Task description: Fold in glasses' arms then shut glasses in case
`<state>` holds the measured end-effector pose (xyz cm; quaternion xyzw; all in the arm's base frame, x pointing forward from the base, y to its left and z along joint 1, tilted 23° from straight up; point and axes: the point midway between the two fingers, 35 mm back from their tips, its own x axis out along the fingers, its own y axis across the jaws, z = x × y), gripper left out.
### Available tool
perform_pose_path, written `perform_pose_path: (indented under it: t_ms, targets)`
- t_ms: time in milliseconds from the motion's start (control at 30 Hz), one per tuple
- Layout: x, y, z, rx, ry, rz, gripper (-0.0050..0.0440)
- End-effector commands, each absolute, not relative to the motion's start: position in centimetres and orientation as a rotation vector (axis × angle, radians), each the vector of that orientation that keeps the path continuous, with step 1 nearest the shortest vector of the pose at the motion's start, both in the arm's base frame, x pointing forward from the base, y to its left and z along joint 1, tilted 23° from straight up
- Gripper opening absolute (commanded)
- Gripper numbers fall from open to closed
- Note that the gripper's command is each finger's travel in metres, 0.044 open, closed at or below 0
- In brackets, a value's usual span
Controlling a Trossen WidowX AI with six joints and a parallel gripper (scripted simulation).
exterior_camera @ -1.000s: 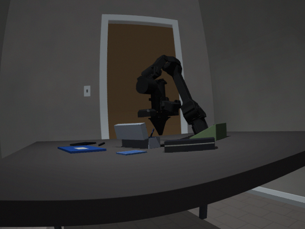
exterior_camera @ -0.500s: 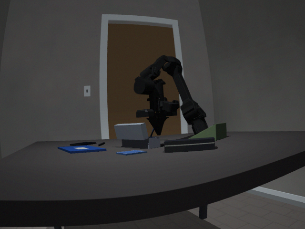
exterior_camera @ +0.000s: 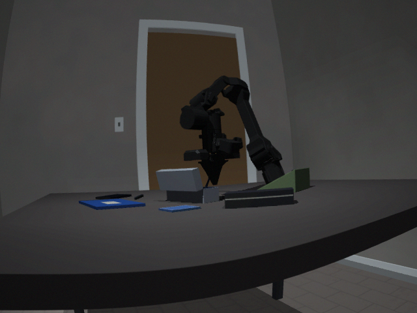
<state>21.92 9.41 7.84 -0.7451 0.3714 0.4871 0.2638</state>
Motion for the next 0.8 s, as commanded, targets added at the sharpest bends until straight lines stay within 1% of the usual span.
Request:
perform_pose_path:
  t_ms: [0, 767]
  targets:
    - [22.15, 9.27, 8.22, -2.019, 0.995, 1.31, 0.0]
    - [22.82, 8.32, 8.71, -2.019, 0.995, 1.31, 0.0]
